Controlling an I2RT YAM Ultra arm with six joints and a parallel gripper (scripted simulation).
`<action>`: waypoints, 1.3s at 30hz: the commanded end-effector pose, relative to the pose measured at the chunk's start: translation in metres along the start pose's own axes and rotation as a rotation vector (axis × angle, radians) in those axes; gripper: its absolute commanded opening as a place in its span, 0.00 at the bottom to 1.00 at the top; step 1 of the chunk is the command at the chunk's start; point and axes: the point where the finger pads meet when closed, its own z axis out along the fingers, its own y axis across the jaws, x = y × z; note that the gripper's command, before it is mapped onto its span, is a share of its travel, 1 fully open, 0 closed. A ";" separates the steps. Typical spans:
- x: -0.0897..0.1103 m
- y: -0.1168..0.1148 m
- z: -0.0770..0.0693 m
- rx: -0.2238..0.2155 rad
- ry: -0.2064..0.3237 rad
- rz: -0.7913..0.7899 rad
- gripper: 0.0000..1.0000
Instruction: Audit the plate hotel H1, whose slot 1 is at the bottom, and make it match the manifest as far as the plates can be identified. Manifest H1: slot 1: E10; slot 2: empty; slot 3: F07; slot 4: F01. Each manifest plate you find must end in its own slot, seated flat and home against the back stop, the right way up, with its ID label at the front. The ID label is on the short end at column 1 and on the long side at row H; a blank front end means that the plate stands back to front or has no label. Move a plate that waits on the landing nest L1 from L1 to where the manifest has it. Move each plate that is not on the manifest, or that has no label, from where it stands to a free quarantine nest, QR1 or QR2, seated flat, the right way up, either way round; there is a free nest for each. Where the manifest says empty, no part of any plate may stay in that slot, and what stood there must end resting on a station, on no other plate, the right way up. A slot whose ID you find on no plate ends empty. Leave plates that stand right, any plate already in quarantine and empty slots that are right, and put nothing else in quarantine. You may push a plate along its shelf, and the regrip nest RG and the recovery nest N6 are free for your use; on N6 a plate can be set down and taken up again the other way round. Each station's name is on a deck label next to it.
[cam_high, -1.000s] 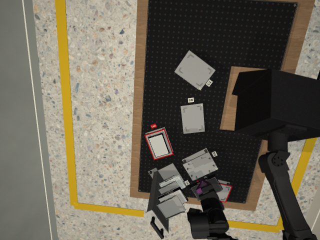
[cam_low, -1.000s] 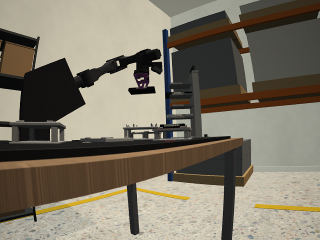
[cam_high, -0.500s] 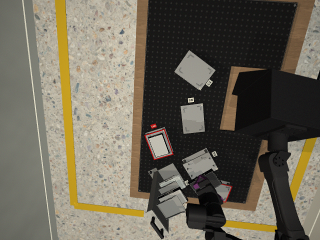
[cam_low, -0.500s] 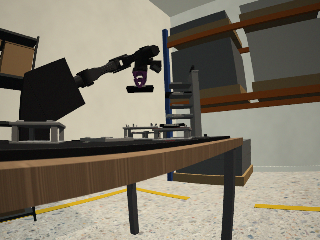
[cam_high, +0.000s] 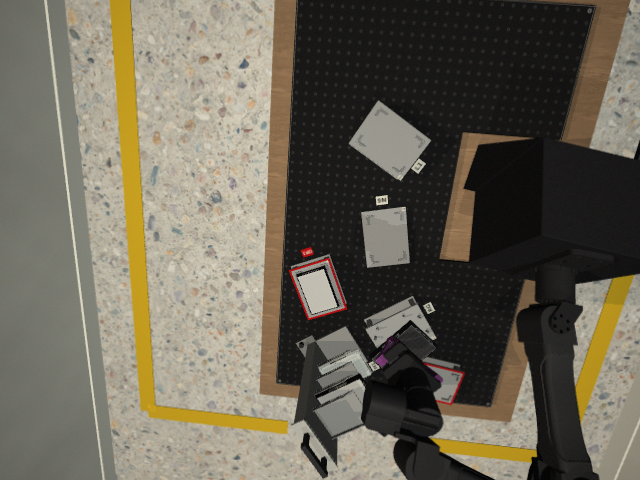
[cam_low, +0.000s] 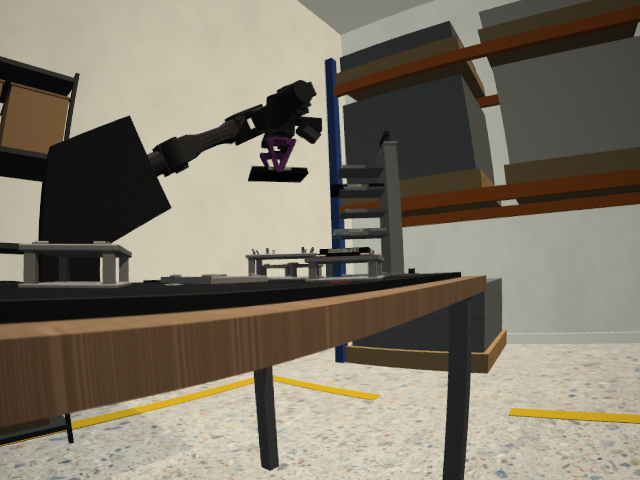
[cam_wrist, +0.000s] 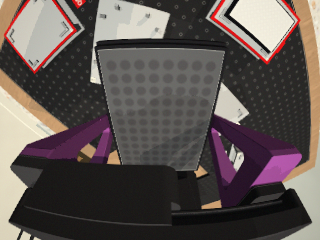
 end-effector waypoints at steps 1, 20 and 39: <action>0.004 -0.011 -0.004 0.014 -0.014 -0.091 0.86; 0.032 -0.060 -0.005 0.016 -0.013 -0.300 0.86; 0.070 -0.102 -0.005 0.019 -0.010 -0.583 0.86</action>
